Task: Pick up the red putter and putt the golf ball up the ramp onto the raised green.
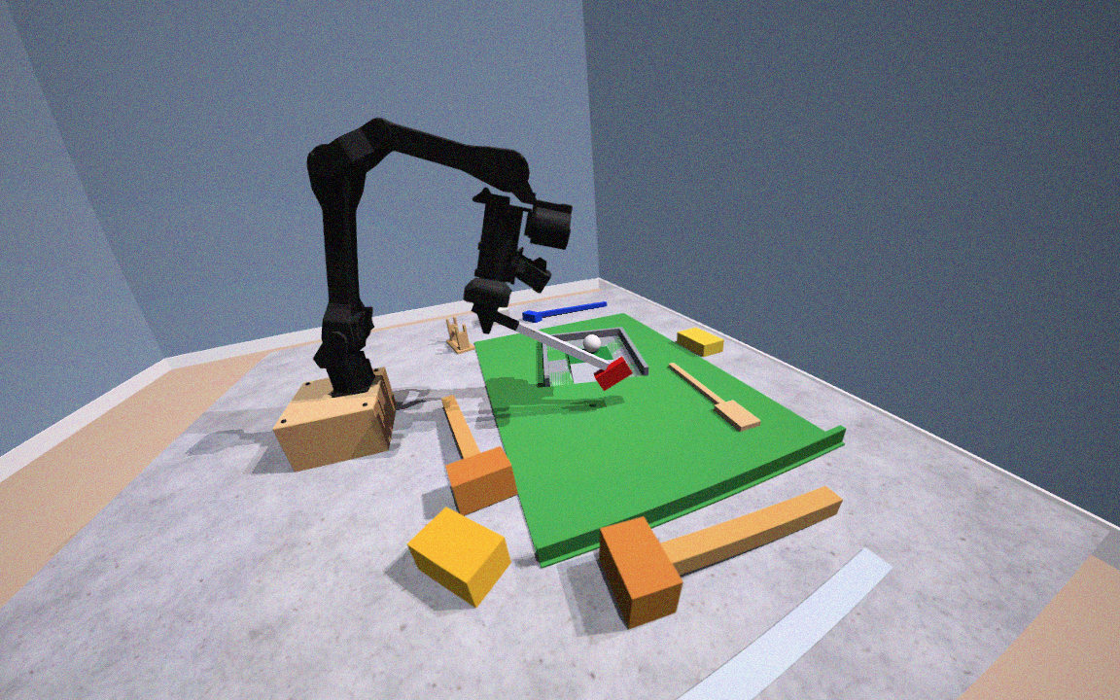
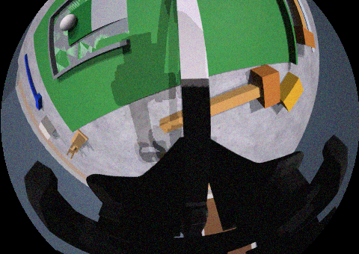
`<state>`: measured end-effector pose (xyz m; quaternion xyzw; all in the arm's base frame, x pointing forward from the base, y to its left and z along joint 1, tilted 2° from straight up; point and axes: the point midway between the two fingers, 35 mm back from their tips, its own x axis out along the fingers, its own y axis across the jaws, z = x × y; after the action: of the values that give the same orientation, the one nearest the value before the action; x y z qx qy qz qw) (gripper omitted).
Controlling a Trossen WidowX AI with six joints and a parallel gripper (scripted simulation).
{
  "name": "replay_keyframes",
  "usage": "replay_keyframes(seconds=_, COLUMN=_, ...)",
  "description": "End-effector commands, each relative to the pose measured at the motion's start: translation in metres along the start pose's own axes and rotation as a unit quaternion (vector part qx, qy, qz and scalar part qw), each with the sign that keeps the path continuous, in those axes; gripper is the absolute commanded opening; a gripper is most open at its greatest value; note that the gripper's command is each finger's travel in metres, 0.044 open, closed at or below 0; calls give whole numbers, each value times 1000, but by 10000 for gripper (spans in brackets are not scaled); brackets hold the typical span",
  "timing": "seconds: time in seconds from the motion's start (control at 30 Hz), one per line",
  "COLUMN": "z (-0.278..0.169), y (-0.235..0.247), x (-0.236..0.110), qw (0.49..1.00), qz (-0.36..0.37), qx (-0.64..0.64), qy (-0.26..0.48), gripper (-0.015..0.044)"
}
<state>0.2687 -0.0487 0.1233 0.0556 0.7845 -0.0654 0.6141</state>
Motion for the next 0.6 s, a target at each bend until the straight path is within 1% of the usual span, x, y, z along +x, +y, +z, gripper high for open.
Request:
replay_keyframes(seconds=0.0, z=-5, y=1, x=-19, qw=1000, qz=3, qx=3, qy=-11, gripper=0)
replay_keyframes(seconds=0.07, z=-5, y=1, x=-19, qw=1000, qz=3, qx=3, qy=-11, gripper=0)
replay_keyframes(seconds=0.1, z=-2, y=0, x=-10, qw=1000, qz=0, qx=0, qy=-4, gripper=0)
replay_keyframes(seconds=0.57, z=-2, y=0, x=-10, qw=1000, qz=0, qx=0, qy=-4, gripper=0)
